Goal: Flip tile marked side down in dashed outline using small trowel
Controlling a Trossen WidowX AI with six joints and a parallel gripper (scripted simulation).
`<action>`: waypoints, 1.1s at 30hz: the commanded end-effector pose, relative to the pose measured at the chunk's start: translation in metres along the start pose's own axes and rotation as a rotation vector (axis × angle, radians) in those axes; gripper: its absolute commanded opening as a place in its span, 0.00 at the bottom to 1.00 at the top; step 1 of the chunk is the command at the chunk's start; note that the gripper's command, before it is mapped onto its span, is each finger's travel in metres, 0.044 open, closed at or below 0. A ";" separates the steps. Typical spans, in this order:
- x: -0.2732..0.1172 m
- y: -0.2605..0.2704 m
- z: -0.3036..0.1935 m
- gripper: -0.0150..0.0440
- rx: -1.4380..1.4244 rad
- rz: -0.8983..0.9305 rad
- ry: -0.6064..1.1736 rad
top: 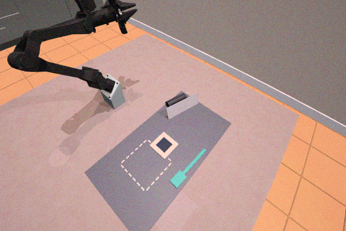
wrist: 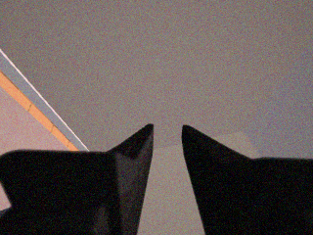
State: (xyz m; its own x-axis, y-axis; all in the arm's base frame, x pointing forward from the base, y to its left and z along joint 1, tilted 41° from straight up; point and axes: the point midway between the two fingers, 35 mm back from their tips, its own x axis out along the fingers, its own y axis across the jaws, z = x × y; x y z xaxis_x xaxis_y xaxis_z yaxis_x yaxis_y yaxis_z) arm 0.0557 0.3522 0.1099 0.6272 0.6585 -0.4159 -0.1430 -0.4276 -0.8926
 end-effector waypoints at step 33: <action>0.067 0.064 -0.079 0.42 0.926 0.229 0.402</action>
State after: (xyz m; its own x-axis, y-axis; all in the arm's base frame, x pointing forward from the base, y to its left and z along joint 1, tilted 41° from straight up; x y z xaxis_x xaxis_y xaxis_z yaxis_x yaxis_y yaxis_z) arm 0.1440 0.3217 0.0415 0.6973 0.3141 -0.6443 -0.7098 0.1770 -0.6818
